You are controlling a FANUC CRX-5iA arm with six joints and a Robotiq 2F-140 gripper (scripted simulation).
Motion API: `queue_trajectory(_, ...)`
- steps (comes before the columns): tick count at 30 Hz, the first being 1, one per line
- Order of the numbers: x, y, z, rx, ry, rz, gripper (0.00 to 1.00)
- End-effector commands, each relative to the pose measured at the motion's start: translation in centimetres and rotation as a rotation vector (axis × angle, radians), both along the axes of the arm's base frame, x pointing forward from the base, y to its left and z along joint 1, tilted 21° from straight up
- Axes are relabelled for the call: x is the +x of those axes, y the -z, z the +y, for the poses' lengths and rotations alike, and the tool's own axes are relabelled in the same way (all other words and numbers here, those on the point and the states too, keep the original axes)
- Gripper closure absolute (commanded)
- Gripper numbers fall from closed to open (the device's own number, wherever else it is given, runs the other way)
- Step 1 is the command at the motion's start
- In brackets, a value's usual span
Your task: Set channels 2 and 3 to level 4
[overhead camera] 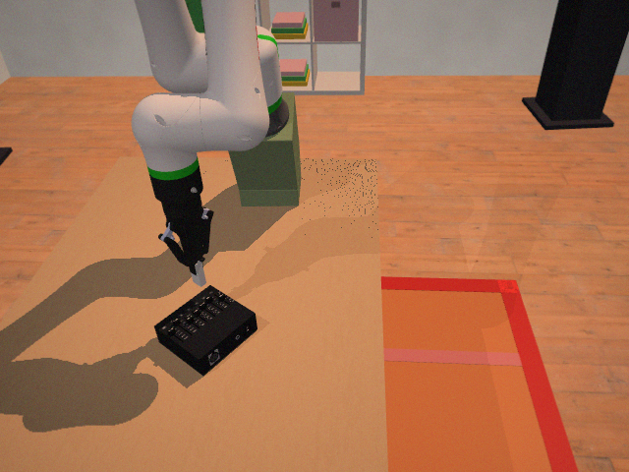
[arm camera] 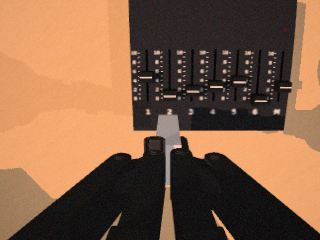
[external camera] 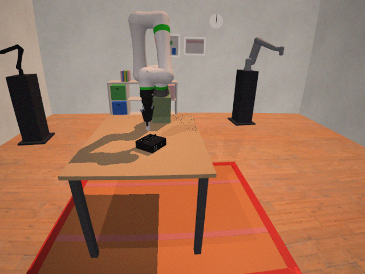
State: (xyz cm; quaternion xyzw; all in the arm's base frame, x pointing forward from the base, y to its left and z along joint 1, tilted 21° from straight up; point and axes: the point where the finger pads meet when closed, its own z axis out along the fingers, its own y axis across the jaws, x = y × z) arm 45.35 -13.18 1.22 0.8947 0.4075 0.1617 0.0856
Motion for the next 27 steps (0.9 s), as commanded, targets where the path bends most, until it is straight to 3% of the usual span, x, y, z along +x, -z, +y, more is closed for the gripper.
queue_trajectory(1, 0.01, -0.01, -0.01, 0.0, 0.0, 0.0, 1.0)
queue_trajectory(27, 0.16, 0.36, -0.05, 0.001, -0.001, 0.0, 1.0)
